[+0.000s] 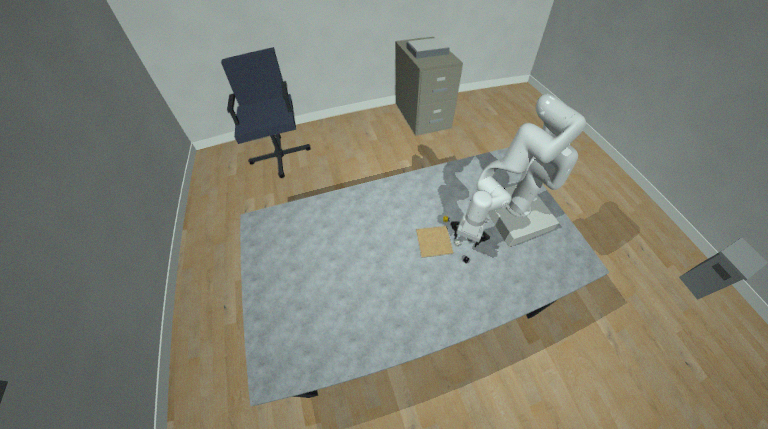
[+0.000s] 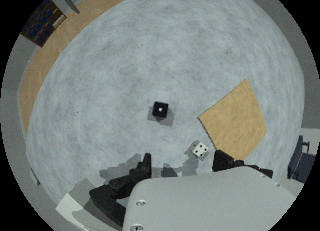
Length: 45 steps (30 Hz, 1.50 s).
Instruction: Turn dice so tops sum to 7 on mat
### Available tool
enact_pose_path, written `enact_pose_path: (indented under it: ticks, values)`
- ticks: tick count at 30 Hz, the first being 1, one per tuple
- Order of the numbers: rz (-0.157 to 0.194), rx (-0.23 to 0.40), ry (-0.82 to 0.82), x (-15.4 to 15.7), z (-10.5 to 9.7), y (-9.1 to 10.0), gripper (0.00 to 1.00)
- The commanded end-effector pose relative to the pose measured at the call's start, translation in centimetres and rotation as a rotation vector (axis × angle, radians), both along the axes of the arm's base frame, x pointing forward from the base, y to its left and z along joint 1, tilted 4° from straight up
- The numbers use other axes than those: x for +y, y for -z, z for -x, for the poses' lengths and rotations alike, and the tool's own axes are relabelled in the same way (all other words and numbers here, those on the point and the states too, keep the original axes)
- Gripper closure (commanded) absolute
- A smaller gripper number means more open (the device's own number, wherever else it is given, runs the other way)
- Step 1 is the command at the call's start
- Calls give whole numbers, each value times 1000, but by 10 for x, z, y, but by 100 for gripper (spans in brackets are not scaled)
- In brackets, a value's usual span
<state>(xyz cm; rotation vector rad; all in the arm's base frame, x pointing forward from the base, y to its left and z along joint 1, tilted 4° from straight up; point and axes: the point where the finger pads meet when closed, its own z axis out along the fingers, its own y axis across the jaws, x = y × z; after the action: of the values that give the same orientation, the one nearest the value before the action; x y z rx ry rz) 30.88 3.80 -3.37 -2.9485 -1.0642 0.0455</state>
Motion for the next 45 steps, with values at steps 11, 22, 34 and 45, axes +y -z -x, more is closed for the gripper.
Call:
enact_pose_path:
  ticks: [11, 22, 34, 45]
  values:
    - [0, -3, 0, 0, -1, -1, 0]
    - [0, -3, 0, 0, -1, -4, 0]
    - [0, -3, 0, 2, -5, -70, 0]
    - [0, -3, 0, 3, -7, -109, 0]
